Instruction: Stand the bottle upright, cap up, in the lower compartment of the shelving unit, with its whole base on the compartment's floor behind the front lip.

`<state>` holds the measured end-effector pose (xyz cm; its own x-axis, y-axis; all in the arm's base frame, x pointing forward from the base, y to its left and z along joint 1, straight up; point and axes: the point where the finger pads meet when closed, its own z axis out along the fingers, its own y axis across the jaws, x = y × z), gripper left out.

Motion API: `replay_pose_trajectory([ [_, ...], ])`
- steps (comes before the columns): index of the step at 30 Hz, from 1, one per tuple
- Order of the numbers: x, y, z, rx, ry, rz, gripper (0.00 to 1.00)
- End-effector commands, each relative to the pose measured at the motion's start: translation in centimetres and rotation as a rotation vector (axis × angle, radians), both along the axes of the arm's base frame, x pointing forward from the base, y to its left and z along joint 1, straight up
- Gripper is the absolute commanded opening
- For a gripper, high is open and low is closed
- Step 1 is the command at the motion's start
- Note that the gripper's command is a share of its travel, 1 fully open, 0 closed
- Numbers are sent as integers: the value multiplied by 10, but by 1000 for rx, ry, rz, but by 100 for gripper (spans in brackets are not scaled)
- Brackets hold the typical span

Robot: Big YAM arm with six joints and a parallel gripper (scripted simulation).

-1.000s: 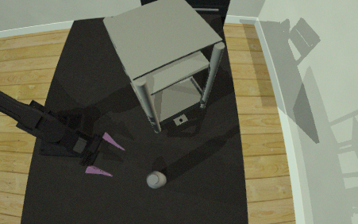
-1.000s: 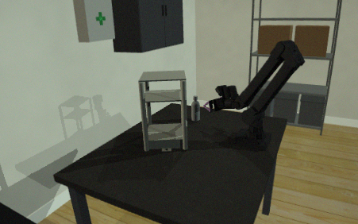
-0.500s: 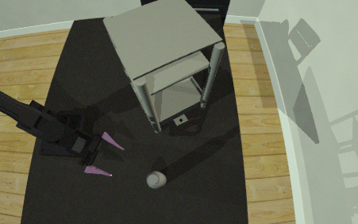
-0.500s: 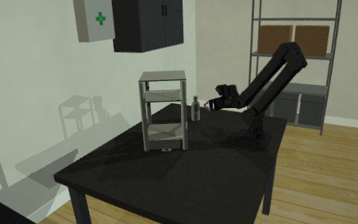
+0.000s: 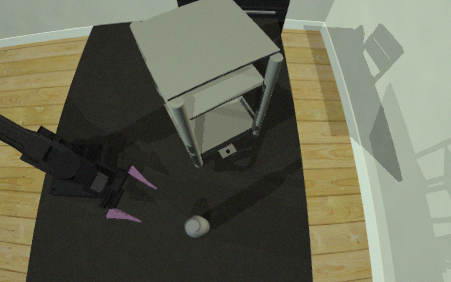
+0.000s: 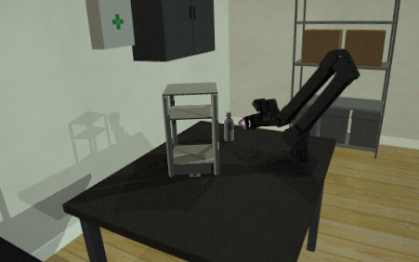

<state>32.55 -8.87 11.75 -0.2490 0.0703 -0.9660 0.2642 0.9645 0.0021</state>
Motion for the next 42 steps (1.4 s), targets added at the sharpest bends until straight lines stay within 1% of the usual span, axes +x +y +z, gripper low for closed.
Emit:
replay_pose_trajectory([
  [1,19,-5,20,-20,-32,3,88],
  [15,21,-6,22,-23,-42,3,88],
  [29,33,-10,18,-24,-48,3,88],
  [35,45,-13,12,-24,-46,2,88],
  [42,65,-19,3,-23,-43,2,88],
])
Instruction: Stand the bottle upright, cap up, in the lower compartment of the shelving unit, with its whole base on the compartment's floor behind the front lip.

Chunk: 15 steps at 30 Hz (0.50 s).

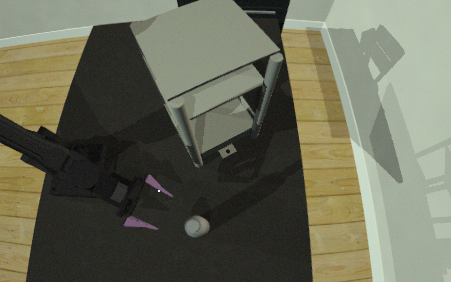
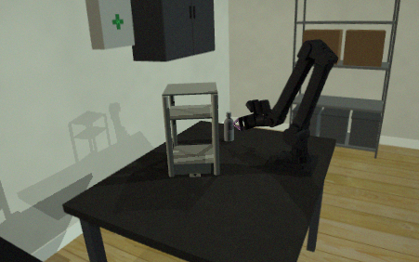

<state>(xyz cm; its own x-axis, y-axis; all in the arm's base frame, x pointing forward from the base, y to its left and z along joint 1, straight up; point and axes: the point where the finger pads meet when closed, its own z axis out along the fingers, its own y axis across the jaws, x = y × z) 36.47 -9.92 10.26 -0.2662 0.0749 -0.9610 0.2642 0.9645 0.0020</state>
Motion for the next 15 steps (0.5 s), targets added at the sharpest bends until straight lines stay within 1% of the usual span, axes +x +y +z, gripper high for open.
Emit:
replay_pose_trajectory([
  [1,29,-9,17,-28,-60,2,88],
  [2,32,-10,16,-28,-60,2,88],
  [4,32,-10,16,-28,-60,2,88],
  [15,70,-21,0,-27,-55,0,88],
])
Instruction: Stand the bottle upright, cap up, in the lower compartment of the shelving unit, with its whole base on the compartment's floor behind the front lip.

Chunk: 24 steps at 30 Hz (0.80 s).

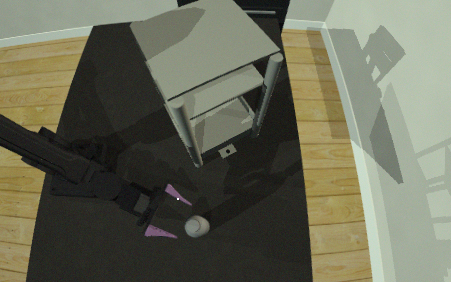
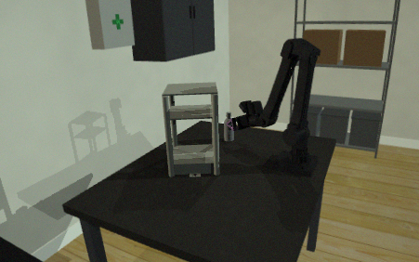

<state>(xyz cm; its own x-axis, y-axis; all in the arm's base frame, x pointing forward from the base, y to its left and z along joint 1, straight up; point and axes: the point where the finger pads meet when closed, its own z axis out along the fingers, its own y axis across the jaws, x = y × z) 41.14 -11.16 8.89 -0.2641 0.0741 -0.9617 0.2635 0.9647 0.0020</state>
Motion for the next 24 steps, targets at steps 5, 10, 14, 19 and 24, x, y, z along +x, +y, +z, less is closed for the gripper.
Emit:
replay_pose_trajectory([
  [5,35,-13,9,-26,-51,-1,88],
  [10,44,-15,6,-25,-50,-2,88],
  [14,49,-17,3,-25,-49,-2,88],
  [19,52,-18,2,-25,-49,-2,88],
  [24,51,-17,1,-24,-46,-2,88],
])
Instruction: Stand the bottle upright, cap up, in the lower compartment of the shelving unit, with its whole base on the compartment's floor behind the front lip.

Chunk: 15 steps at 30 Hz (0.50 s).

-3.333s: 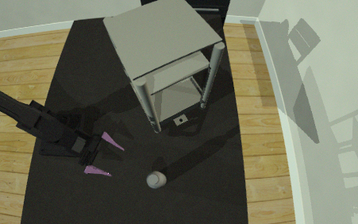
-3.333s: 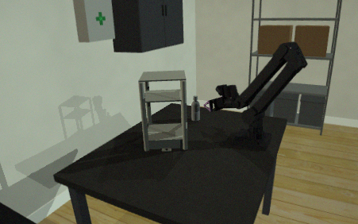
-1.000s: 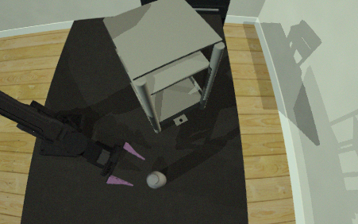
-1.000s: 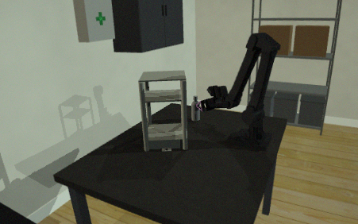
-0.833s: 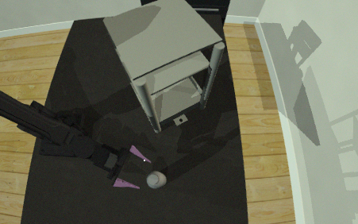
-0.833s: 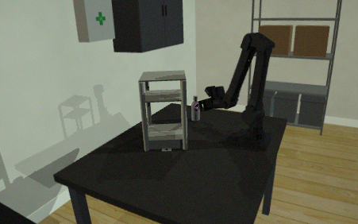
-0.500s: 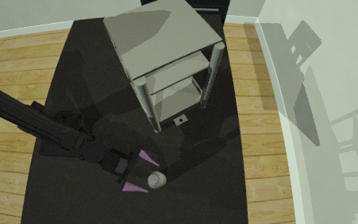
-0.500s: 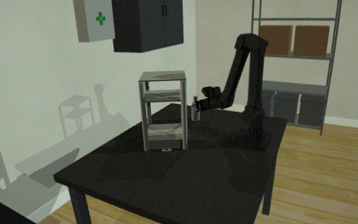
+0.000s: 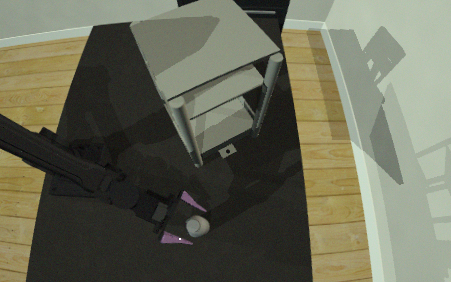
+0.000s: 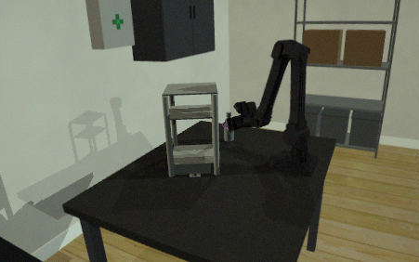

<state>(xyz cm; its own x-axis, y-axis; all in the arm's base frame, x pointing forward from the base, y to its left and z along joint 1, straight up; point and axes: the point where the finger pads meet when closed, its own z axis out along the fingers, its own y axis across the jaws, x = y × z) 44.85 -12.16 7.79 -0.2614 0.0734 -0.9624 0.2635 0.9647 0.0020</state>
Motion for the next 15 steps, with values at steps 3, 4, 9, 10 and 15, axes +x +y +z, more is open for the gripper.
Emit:
replay_pose_trajectory([
  [3,13,-7,11,-23,-41,-2,88],
  [4,13,-7,11,-23,-41,-2,88],
  [9,12,-7,11,-22,-39,-2,88],
  [10,12,-7,10,-22,-39,-2,88],
  [15,12,-7,10,-22,-38,-2,88],
])
